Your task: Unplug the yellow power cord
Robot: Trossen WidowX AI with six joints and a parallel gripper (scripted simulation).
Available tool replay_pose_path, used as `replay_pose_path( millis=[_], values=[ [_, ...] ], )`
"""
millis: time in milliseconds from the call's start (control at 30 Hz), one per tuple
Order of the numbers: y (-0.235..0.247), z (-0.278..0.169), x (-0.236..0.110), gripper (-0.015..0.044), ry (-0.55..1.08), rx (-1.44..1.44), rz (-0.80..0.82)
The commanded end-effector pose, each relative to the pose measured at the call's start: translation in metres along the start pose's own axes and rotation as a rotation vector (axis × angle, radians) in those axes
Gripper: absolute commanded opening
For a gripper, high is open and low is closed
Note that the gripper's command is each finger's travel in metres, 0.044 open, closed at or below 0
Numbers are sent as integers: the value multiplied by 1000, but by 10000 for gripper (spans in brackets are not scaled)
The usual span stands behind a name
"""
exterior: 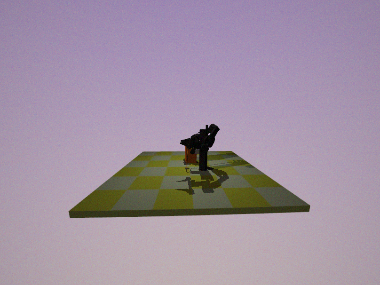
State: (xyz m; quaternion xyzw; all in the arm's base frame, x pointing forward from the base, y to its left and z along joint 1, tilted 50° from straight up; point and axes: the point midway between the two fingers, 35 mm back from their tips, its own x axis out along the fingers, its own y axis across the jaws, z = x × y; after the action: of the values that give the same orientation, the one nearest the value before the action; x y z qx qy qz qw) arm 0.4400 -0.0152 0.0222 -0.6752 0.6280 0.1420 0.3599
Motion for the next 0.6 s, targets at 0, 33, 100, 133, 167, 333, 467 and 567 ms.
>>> replay_pose_path(
  millis=[0,33,100,133,167,333,467,567],
  values=[
    [0,-2,0,374,-1,3,0],
    [-2,-6,0,347,-2,11,1],
    [-6,-26,-1,295,-7,45,2],
    [-9,-41,-1,269,-11,70,3],
    [-12,-58,-2,242,-14,99,3],
    [-13,-108,-2,160,-31,207,13],
    [0,-126,11,160,-98,395,92],
    [20,-126,23,160,-177,594,215]
  ],
)
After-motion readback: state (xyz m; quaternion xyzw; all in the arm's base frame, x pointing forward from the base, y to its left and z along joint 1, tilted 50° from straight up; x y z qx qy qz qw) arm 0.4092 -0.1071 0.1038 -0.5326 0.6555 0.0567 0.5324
